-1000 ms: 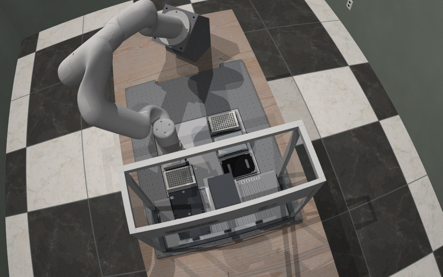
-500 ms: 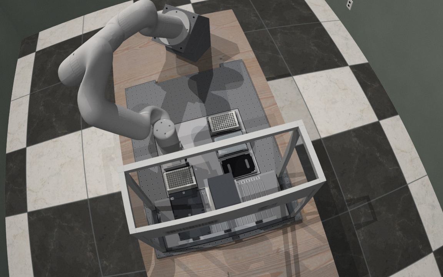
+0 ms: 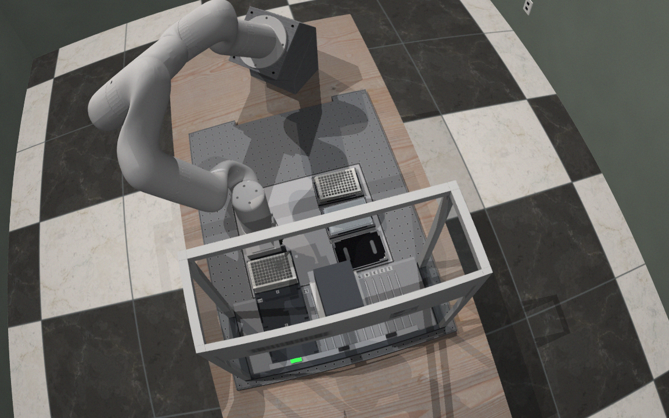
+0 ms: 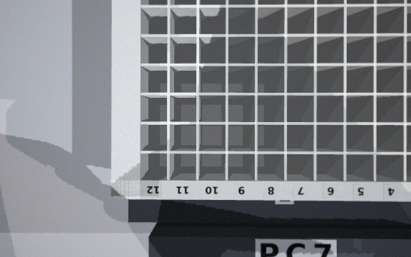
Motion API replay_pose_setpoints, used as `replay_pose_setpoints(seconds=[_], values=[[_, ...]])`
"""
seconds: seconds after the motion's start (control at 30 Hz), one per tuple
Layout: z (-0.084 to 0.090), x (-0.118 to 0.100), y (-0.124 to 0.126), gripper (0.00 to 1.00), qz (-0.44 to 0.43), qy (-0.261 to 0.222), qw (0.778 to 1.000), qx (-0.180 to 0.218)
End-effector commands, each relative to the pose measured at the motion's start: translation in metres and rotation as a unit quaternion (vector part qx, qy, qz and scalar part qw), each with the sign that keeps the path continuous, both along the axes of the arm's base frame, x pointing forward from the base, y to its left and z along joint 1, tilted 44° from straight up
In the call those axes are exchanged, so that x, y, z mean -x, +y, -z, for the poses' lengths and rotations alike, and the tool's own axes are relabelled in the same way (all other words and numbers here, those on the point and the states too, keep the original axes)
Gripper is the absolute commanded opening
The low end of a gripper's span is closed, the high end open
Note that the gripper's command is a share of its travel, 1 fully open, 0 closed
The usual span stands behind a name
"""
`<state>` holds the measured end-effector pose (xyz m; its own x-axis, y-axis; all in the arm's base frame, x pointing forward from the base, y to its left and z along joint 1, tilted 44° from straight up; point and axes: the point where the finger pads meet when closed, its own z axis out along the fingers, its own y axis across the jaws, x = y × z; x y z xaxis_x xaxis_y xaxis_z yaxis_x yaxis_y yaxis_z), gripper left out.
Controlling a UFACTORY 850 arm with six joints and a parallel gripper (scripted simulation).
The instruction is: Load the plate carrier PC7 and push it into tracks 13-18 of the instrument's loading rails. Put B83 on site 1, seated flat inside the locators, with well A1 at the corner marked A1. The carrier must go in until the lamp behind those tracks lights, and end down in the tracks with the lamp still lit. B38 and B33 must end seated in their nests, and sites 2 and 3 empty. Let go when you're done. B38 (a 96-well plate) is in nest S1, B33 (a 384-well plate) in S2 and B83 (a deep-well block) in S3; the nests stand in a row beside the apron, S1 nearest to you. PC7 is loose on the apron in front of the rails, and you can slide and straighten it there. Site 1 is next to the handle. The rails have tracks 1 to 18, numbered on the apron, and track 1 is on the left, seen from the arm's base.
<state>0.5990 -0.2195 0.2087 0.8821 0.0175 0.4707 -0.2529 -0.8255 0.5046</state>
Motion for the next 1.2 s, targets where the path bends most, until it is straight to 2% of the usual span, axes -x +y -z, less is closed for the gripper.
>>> replay_pose_setpoints(seconds=[0.0, 1.17], values=[[-0.0005, 0.0000, 0.0002, 0.82, 0.000, -0.001, 1.000, 0.000], [0.0020, 0.0048, 0.0001, 0.82, 0.000, -0.001, 1.000, 0.000]])
